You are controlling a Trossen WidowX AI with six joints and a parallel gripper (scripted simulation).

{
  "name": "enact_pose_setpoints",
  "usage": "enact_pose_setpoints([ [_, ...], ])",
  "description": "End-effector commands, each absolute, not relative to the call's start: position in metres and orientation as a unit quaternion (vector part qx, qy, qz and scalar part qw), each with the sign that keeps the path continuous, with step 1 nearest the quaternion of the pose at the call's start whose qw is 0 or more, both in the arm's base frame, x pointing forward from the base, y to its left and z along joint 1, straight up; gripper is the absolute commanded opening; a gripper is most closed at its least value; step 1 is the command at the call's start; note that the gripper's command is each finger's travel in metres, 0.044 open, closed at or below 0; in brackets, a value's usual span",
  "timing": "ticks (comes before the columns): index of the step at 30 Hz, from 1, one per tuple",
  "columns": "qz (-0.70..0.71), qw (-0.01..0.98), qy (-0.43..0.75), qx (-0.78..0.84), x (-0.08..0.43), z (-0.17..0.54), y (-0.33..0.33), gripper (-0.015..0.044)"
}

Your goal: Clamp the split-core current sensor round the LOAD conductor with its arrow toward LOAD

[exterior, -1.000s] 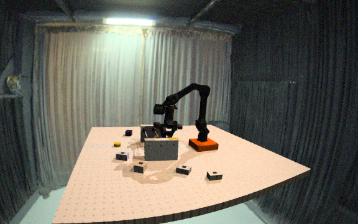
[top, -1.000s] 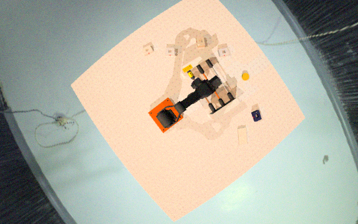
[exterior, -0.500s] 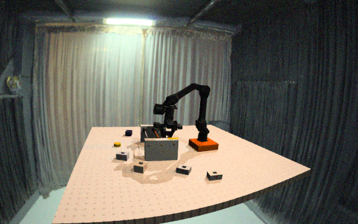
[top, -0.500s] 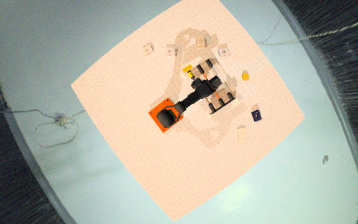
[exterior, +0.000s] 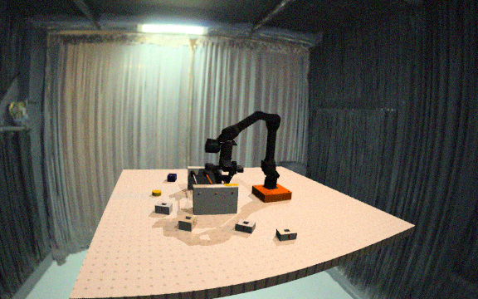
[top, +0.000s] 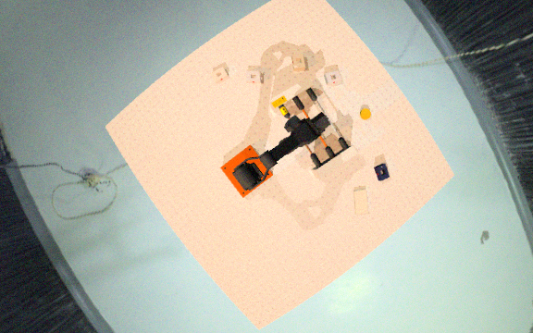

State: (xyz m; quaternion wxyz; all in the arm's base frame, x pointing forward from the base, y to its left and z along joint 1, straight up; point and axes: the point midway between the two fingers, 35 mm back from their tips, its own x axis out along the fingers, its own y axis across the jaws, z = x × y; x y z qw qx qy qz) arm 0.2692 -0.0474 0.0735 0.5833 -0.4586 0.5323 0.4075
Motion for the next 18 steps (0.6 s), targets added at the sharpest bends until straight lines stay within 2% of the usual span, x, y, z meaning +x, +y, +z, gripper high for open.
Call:
enact_pose_setpoints([
  [1, 0.408, 0.583, 0.532, -0.459, 0.2692, 0.0735, -0.0474, 0.0141],
  [5, 0.408, 0.583, 0.532, -0.459, 0.2692, 0.0735, -0.0474, 0.0115],
  [9, 0.413, 0.579, 0.538, -0.453, 0.2691, 0.0756, -0.0474, 0.0010],
  [10, 0.416, 0.576, 0.541, -0.450, 0.2691, 0.0767, -0.0474, 0.0000],
  [18, 0.415, 0.577, 0.539, -0.452, 0.2667, 0.0749, -0.0469, 0.0000],
])
